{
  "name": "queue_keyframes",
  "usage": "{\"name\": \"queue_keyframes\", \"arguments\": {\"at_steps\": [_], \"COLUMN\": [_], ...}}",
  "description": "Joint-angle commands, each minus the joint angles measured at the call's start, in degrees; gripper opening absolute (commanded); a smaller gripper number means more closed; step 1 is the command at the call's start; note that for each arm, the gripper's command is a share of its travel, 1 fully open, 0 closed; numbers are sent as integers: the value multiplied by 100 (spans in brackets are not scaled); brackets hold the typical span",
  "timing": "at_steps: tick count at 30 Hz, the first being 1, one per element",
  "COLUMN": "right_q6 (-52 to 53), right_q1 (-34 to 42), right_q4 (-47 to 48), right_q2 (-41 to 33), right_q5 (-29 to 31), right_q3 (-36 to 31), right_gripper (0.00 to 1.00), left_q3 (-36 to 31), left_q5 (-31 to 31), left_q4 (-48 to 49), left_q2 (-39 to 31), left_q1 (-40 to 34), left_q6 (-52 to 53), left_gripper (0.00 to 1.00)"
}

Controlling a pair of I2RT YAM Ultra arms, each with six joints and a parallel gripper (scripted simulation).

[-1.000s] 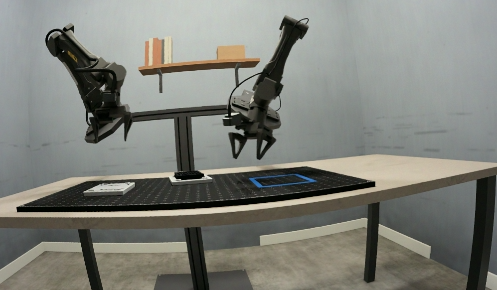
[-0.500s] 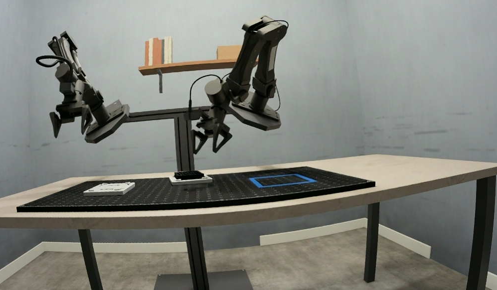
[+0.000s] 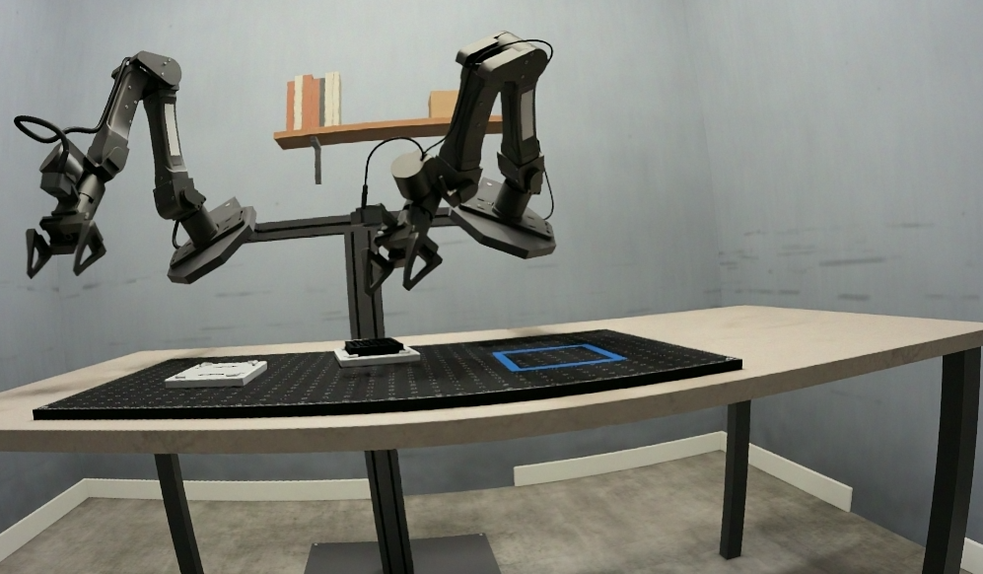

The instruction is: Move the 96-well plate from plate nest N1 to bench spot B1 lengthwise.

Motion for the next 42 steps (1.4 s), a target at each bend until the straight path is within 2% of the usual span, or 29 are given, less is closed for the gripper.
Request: {"name": "queue_keyframes", "arguments": {"at_steps": [1, 5, 12, 17, 20, 24, 32, 34, 35, 42], "right_q6": [-118, -81, -67, 123, 429, 940, 2070, 2070, 2344, 3478], "right_q1": [-420, -824, -819, -744, -500, 240, 2254, 2254, 2541, 4283], "right_q4": [311, 394, 347, 252, -40, -490, -1412, -1412, -1510, -2440], "right_q2": [255, 478, 492, 516, 568, 570, 677, 677, 763, 863], "right_q5": [-979, -1239, -1224, -1128, -839, -440, 511, 511, 701, 1689], "right_q3": [336, 532, 559, 563, 471, 380, 164, 164, 219, -27], "right_gripper": [100, 100, 100, 100, 100, 100, 100, 100, 100, 100], "left_q3": [-140, -142, -144, -81, 54, 349, 1314, 1314, 1537, 2515], "left_q5": [-60, -25, -25, -197, -462, -781, -1137, -1137, -1142, -889], "left_q4": [169, 177, 161, -191, -658, -1386, -3342, -3342, -3943, -5696], "left_q2": [83, 88, 89, 92, 70, 47, 60, 60, 30, 172], "left_q1": [-123, -129, -128, -137, -186, -293, -423, -423, -418, -282], "left_q6": [-55, -45, -43, -327, -961, -1998, -4104, -4104, -4546, -6363], "left_gripper": [100, 100, 100, 100, 100, 100, 100, 100, 100, 100]}}
